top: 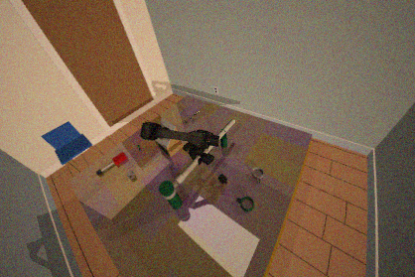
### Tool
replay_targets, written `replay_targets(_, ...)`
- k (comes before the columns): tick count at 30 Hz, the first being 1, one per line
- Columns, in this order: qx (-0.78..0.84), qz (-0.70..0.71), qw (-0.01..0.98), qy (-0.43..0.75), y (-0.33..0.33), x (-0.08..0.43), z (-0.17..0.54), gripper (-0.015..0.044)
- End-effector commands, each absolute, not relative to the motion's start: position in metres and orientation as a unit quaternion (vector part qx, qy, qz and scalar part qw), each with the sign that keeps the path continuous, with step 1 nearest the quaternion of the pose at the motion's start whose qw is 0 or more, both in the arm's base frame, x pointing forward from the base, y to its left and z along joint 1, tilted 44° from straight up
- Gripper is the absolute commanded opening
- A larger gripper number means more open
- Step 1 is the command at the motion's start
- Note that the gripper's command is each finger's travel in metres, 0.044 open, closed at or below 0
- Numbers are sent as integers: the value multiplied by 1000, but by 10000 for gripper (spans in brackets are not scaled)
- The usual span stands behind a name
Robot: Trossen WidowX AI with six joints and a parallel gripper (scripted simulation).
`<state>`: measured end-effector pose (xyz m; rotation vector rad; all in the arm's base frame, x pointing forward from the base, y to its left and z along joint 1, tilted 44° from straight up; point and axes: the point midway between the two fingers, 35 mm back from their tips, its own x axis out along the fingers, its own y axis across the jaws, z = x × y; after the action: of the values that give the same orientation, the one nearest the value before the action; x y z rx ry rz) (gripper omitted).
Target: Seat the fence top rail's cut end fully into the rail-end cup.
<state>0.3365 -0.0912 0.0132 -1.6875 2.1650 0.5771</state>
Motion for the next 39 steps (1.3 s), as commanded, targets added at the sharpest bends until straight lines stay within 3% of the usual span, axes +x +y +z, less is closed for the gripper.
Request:
replay_targets(1, -599, 200, 162, 758, -92, 338, 19, 0)
replay_targets(39, -595, 201, 163, 761, -92, 338, 18, 0)
